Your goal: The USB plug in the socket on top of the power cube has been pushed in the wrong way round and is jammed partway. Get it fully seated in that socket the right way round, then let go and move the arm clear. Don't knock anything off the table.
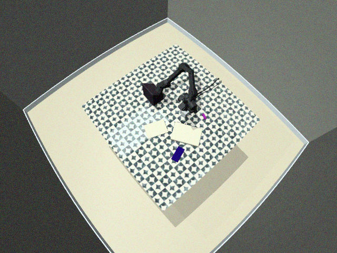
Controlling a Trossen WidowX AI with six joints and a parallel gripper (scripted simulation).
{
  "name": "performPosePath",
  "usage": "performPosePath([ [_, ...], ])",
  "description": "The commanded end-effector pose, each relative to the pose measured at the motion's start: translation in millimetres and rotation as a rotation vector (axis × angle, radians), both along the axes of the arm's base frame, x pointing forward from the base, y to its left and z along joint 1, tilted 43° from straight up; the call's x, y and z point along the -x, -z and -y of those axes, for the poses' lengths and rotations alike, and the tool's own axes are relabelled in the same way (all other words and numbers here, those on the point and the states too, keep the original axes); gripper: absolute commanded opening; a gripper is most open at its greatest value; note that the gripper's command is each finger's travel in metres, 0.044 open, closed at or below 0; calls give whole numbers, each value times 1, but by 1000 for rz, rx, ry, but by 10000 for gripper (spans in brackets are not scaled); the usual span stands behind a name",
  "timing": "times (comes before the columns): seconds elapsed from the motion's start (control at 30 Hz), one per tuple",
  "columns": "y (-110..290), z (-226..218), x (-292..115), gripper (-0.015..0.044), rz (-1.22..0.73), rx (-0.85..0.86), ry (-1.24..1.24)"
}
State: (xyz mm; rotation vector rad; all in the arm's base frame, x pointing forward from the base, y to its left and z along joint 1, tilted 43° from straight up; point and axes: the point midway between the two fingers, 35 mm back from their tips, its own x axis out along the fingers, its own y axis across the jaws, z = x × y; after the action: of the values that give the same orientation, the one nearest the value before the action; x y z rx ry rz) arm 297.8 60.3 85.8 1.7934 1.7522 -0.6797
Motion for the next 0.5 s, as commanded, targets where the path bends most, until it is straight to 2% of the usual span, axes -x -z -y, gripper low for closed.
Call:
performPosePath([
  [0.0, 0, 0, 0, 26, 0, 0, 0],
  [0.1, 0, 0, 0, 95, 0, 0, 0],
  [0.47, 0, 0, 0, 95, 0, 0, 0],
])
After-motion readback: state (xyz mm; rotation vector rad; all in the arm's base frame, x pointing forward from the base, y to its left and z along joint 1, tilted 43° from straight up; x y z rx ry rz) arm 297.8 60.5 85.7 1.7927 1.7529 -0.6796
